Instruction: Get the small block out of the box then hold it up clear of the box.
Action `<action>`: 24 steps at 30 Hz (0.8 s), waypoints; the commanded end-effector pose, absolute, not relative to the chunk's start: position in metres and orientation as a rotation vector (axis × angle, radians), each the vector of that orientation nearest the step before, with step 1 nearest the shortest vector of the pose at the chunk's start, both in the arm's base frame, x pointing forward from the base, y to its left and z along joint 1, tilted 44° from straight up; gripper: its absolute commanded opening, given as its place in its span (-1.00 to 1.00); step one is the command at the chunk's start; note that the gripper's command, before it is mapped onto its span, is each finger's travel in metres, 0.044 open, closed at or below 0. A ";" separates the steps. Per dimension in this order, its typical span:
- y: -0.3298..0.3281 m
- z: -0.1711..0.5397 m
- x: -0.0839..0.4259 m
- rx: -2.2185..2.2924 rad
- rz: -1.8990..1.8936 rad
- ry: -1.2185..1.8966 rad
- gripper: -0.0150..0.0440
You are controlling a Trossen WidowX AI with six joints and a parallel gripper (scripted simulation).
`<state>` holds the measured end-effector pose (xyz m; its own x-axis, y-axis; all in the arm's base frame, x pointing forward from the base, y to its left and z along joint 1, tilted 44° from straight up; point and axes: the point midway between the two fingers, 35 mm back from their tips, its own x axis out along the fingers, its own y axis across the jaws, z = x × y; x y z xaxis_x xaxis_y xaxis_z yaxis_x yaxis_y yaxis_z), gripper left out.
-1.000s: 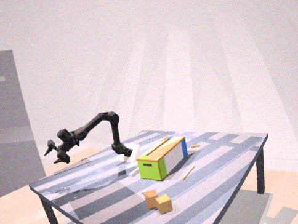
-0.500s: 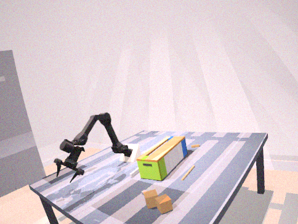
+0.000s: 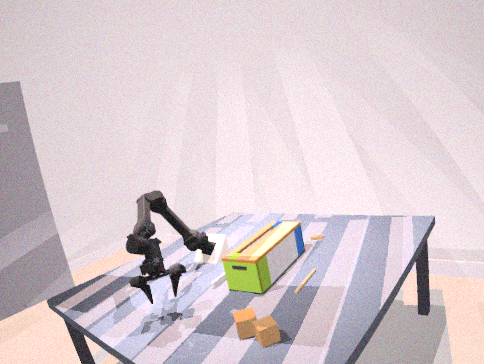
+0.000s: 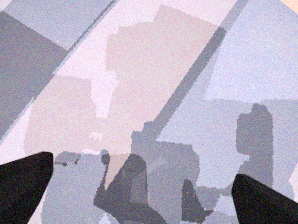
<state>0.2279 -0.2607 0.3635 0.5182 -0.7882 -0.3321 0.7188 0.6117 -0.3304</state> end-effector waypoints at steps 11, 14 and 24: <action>-0.077 0.293 0.350 0.327 -0.453 0.615 0.86; -0.030 0.277 0.358 0.413 -0.395 0.678 0.86; 0.026 0.227 0.343 0.586 -0.472 0.889 0.86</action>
<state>0.3472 0.0166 0.2397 0.6052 -0.1340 -0.7847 0.5347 0.7987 0.2759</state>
